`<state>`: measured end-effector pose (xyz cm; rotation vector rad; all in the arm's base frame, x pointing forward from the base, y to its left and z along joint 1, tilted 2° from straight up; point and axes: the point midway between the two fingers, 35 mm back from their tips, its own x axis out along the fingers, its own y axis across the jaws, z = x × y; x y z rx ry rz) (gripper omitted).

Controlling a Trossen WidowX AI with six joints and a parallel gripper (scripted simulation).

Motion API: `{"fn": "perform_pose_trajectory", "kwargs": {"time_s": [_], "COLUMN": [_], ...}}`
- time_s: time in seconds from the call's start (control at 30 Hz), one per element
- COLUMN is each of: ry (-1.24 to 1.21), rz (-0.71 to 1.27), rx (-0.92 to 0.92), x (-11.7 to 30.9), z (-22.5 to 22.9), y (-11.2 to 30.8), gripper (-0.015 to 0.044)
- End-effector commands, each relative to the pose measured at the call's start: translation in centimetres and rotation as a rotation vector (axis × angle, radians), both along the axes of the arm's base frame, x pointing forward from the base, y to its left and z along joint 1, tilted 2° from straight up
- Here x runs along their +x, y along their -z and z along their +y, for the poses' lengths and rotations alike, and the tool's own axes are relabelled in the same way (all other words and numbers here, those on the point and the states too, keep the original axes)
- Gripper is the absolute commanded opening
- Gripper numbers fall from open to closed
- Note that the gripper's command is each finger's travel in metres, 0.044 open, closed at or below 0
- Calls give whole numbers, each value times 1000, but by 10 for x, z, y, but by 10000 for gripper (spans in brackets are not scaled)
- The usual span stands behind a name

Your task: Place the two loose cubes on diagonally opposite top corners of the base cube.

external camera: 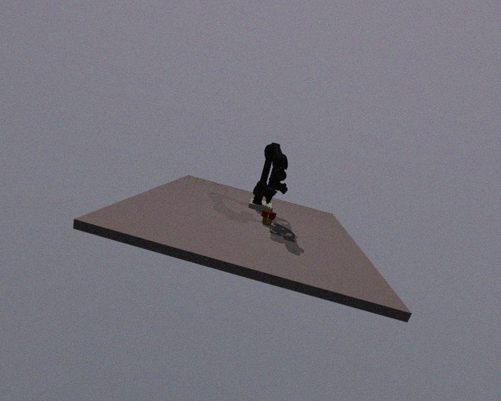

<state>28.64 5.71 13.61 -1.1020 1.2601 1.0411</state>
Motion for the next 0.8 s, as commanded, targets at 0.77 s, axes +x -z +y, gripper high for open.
{"fn": "perform_pose_trajectory", "kwargs": {"time_s": [0.77], "ry": [0], "rz": [10], "rx": [13], "x": [-42], "z": [140], "y": [-4], "gripper": [400]}}
